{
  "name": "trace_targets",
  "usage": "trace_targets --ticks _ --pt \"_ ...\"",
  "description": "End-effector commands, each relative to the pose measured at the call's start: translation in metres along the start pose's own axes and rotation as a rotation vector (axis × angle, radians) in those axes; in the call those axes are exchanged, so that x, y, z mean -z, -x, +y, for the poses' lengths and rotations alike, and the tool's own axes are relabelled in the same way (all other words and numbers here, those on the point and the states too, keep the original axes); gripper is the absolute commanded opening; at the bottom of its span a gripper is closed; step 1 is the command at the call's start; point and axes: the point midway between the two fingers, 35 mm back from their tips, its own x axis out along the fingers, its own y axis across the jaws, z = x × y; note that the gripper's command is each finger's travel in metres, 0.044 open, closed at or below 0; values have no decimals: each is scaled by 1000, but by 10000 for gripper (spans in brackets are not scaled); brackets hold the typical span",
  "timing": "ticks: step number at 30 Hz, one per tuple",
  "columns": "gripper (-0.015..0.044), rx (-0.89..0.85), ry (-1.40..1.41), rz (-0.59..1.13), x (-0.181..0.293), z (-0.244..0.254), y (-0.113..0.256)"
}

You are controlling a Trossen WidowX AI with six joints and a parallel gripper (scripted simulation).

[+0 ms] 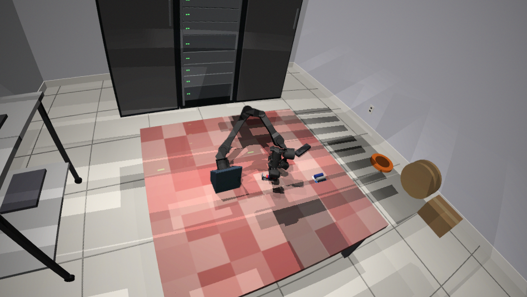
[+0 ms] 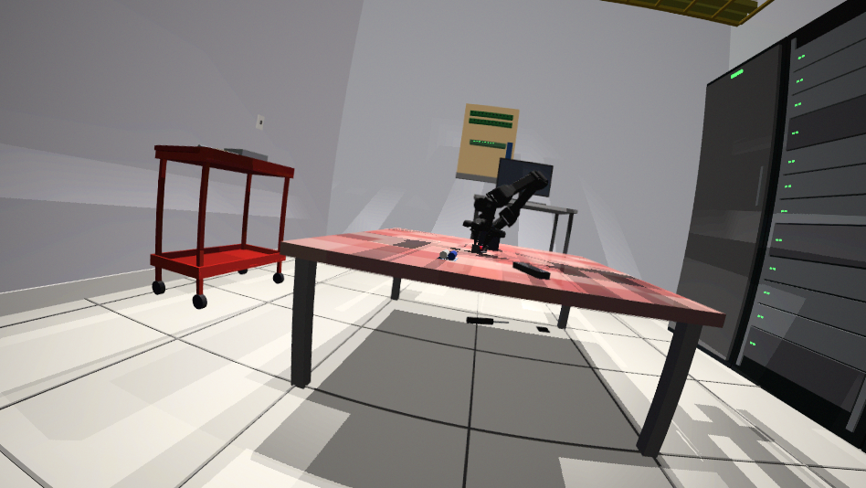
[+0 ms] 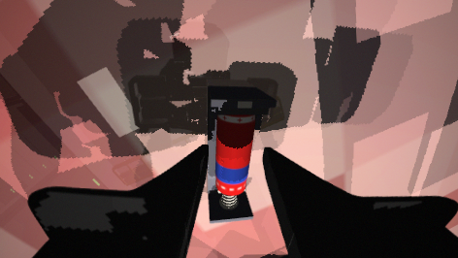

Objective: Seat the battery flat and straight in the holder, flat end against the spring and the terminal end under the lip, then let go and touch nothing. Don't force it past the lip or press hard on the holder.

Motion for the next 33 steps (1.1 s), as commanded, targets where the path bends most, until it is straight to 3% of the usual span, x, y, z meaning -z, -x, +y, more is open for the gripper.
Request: trace_targets --ticks 1,10,33 --pt "208 1 0 0 0 0 2" --pt "440 8 5 -6 1 -10 76" --pt "440 8 5 -6 1 -12 76"
